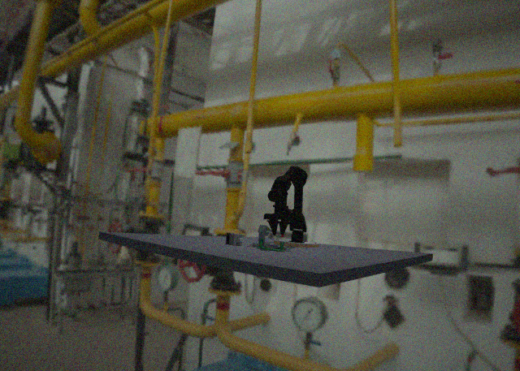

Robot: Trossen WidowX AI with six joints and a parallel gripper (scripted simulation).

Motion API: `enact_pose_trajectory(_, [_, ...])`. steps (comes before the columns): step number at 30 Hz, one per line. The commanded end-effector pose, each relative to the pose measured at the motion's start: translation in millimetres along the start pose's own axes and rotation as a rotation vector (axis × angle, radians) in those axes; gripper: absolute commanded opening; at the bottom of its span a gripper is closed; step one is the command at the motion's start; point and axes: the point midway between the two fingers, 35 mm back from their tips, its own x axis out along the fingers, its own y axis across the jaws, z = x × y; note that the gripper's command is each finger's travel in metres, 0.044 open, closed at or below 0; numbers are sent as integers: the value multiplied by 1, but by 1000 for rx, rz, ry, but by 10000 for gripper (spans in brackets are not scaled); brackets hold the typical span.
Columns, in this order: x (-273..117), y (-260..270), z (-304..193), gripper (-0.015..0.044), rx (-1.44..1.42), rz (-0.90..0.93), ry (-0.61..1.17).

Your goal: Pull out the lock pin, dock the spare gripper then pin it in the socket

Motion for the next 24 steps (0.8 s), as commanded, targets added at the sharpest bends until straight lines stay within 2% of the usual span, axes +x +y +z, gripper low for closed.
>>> enact_pose_trajectory(1, [11, 2, -1, 300, 1, 10, 7])
enact_pose_trajectory(19, [24, 3, -1, 300, 1, 10, 7])
enact_pose_trajectory(24, [24, 3, -1, 169, 1, 10, 7])
